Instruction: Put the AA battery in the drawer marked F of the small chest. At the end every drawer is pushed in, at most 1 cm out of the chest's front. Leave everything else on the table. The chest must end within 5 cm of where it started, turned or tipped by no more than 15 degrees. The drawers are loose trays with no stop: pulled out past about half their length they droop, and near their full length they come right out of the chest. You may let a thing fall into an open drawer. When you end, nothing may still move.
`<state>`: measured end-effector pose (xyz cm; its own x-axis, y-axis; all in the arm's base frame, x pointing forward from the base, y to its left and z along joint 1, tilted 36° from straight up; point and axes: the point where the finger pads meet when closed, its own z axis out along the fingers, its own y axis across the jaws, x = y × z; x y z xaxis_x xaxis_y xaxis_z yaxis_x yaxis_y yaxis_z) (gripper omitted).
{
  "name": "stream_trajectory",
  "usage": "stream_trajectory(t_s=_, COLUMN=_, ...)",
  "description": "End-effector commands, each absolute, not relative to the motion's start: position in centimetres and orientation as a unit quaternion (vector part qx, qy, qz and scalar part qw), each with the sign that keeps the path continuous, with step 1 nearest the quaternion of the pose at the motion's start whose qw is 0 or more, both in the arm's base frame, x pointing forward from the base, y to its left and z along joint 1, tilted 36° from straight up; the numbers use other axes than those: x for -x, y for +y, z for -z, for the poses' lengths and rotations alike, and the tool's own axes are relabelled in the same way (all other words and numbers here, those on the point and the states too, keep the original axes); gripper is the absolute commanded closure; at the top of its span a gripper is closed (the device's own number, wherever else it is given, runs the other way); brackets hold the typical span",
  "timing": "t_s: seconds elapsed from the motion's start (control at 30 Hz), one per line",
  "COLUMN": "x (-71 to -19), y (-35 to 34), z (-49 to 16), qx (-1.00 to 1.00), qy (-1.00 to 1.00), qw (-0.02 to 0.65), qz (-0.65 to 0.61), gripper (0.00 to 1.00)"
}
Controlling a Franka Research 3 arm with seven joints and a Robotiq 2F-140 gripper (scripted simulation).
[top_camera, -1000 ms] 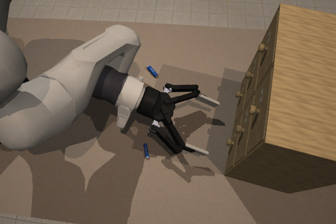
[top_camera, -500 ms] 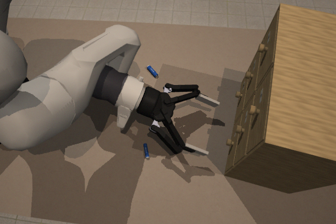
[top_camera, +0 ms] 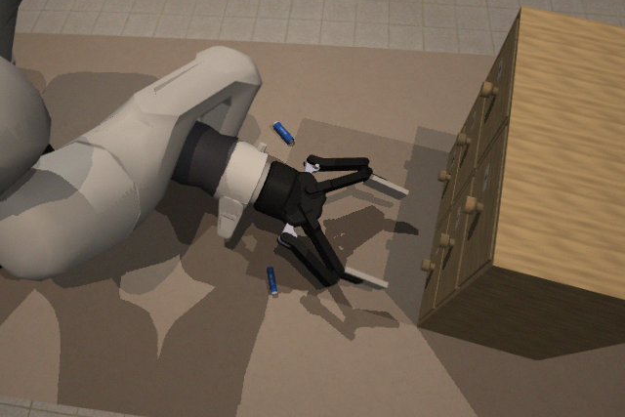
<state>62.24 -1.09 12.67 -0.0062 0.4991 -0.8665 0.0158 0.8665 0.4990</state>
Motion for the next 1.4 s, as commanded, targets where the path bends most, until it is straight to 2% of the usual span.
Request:
stream_trajectory(t_s=0.0, x=-62.21, y=-1.10, z=-12.64, qx=-0.188, qy=0.686, qw=0.680, qz=-0.178, gripper=0.00)
stream_trajectory(t_s=1.37, x=-61.93, y=-1.47, z=-13.30, qx=-0.190, qy=0.682, qw=0.684, qz=-0.178, gripper=0.00)
